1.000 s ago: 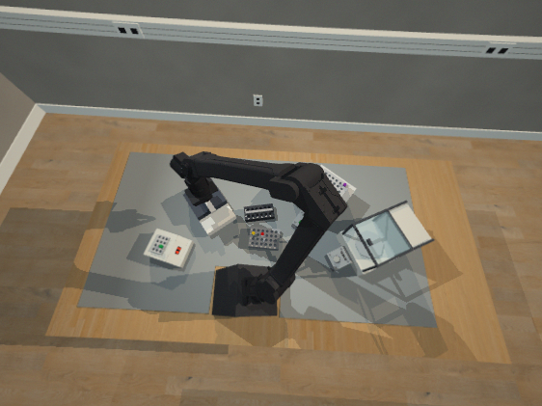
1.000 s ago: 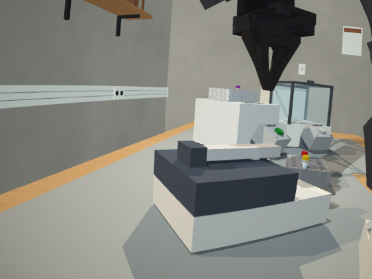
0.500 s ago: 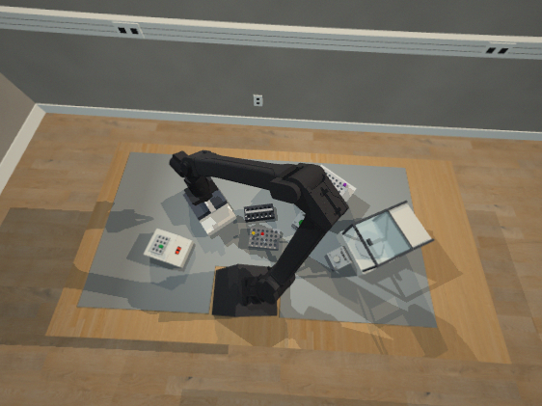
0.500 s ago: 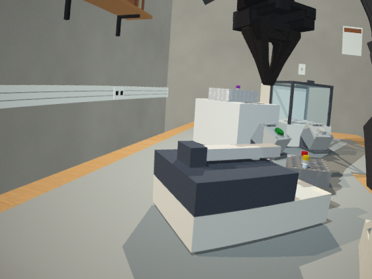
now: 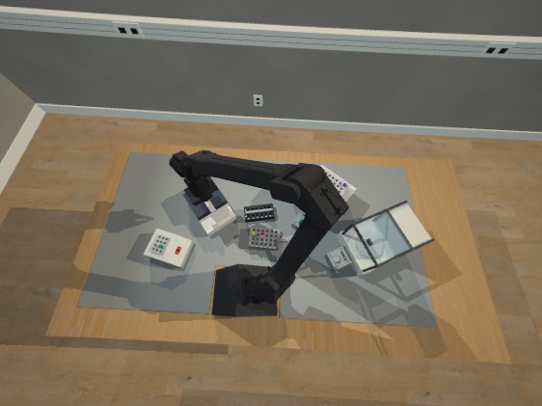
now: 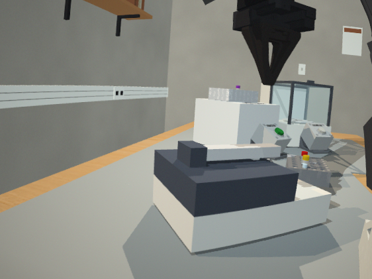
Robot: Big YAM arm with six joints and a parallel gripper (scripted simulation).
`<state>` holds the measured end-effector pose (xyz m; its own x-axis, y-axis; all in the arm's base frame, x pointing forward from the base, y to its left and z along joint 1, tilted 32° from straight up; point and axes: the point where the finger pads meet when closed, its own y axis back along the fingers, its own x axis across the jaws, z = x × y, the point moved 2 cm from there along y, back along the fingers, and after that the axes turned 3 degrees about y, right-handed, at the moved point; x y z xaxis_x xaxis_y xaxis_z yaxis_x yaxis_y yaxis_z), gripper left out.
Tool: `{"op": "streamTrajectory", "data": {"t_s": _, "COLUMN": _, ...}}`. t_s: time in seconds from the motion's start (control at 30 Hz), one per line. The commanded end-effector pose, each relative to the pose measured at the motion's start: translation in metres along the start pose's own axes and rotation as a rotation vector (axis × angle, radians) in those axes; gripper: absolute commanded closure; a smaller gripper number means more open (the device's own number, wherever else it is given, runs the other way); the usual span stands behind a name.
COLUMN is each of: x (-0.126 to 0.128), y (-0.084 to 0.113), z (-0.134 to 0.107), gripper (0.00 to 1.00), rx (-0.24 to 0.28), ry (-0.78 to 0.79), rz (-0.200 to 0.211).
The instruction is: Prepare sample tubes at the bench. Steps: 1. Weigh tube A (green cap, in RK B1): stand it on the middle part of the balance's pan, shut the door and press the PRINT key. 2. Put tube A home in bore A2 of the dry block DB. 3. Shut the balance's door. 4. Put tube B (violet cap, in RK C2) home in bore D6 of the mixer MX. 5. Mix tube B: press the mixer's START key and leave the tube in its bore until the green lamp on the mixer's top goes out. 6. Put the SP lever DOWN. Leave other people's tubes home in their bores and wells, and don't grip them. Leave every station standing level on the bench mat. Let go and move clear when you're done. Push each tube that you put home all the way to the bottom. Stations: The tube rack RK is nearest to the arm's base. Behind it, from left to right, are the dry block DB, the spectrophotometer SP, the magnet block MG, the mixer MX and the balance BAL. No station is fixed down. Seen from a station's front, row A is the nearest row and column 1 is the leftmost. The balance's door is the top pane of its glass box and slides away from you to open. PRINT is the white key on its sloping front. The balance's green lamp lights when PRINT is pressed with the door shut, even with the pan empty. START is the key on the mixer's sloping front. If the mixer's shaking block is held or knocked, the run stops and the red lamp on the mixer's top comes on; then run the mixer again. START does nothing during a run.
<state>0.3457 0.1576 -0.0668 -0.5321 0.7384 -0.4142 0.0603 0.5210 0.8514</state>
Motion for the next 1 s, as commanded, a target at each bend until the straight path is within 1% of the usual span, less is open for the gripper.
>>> {"op": "streamTrajectory", "data": {"t_s": 0.0, "x": -0.001, "y": 0.010, "z": 0.010, "gripper": 1.00, "rx": -0.021, "ry": -0.007, "rz": 0.003}}
{"op": "streamTrajectory", "data": {"t_s": 0.67, "x": -0.001, "y": 0.010, "z": 0.010, "gripper": 1.00, "rx": -0.021, "ry": -0.007, "rz": 0.003}}
{"op": "streamTrajectory", "data": {"t_s": 0.7, "x": -0.001, "y": 0.009, "z": 0.023, "gripper": 1.00, "rx": -0.036, "ry": -0.013, "rz": 0.004}}
{"op": "streamTrajectory", "data": {"t_s": 0.77, "x": -0.001, "y": 0.009, "z": 0.023, "gripper": 1.00, "rx": -0.036, "ry": -0.013, "rz": 0.004}}
{"op": "streamTrajectory", "data": {"t_s": 0.8, "x": -0.001, "y": 0.009, "z": 0.013, "gripper": 1.00, "rx": -0.028, "ry": -0.010, "rz": 0.003}}
{"op": "streamTrajectory", "data": {"t_s": 0.97, "x": -0.001, "y": 0.009, "z": 0.013, "gripper": 1.00, "rx": -0.028, "ry": -0.010, "rz": 0.003}}
